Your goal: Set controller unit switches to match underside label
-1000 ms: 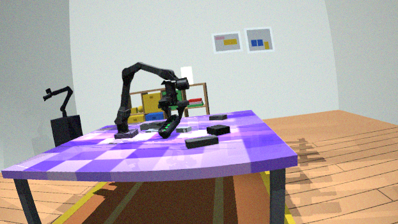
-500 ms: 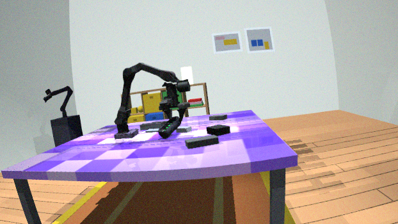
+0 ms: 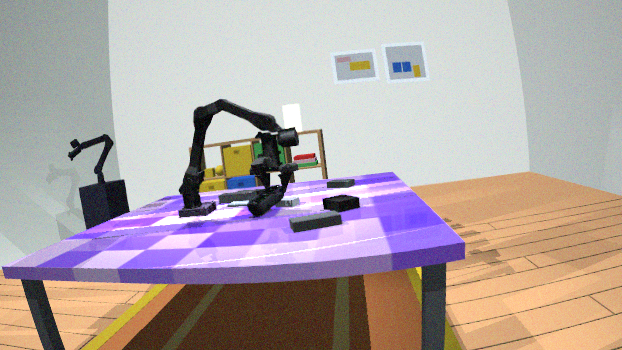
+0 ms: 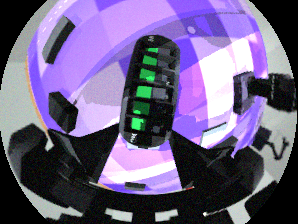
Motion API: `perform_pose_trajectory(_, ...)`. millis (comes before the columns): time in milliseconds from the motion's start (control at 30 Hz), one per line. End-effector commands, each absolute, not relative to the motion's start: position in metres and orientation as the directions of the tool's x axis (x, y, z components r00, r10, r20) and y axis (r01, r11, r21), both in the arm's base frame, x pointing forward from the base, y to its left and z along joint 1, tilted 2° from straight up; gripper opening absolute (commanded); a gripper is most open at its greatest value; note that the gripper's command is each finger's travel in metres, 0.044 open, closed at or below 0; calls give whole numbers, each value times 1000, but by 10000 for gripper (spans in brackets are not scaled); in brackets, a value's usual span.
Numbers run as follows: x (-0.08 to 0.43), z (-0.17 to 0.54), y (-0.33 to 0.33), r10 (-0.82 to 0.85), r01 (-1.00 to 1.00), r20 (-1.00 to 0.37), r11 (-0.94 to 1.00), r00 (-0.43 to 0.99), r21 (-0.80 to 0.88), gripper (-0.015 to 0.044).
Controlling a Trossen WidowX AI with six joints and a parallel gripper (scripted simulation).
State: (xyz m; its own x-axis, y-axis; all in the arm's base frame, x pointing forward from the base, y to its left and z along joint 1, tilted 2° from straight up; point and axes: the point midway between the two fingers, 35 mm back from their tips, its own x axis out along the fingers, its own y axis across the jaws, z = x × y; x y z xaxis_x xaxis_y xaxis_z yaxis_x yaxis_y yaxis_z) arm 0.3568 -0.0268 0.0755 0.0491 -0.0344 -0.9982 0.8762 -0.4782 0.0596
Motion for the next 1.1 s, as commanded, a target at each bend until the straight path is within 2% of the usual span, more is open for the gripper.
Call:
perform_pose_trajectory(0, 355, 71, -28, -44, 871, -998, -487, 39, 55, 338)
perform_pose_trajectory(1067, 360, 48, -22, -43, 871, -998, -487, 39, 55, 338)
